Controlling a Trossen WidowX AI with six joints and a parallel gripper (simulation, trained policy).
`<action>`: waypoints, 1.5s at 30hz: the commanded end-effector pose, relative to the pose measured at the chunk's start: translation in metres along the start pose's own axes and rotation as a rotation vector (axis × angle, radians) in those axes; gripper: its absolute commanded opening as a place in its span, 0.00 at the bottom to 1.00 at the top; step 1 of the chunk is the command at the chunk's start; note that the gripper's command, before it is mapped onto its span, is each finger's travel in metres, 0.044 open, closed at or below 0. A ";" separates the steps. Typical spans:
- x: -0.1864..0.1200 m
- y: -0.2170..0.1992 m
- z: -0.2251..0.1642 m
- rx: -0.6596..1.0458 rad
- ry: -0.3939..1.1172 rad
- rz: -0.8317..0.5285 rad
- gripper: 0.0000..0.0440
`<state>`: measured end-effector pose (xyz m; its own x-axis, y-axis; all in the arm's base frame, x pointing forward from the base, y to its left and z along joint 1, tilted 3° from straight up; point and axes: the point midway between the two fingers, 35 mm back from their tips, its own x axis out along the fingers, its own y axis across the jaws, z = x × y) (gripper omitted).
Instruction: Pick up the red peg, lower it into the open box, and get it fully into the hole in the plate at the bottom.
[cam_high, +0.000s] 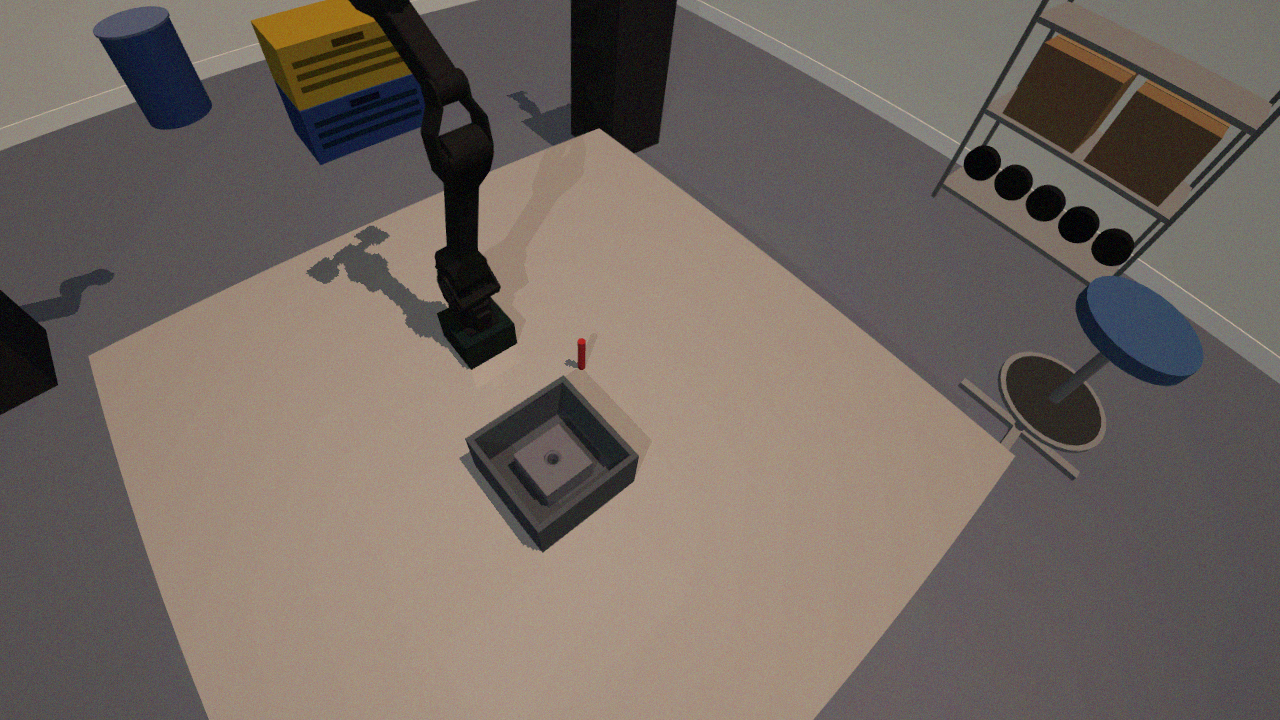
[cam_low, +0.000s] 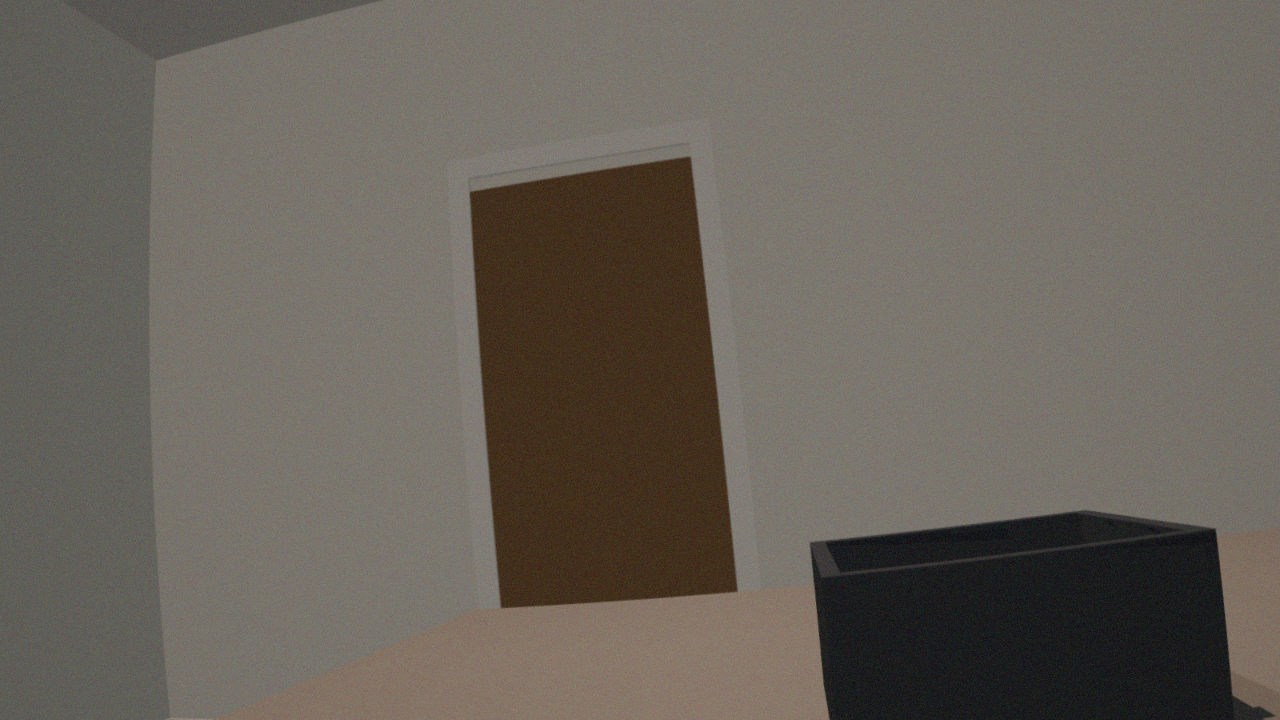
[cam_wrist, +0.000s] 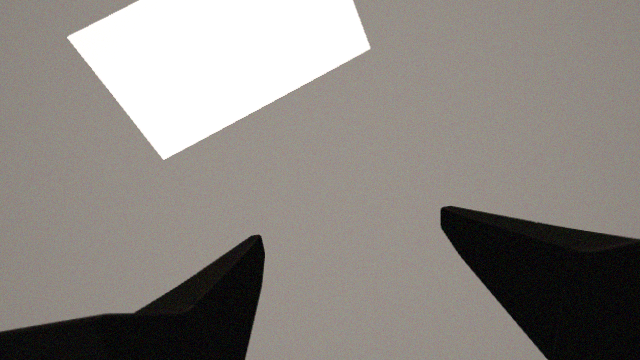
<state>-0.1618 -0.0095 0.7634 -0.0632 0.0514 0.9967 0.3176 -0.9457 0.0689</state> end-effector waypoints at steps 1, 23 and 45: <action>-0.002 -0.001 -0.007 -0.008 0.019 -0.006 0.94; -0.110 0.069 -0.216 0.252 0.707 -0.115 1.00; -0.311 0.267 -0.270 0.462 1.415 0.048 1.00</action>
<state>-0.3209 -0.3476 0.4801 -0.8080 -0.5514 0.2076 0.5889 -0.7439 0.3159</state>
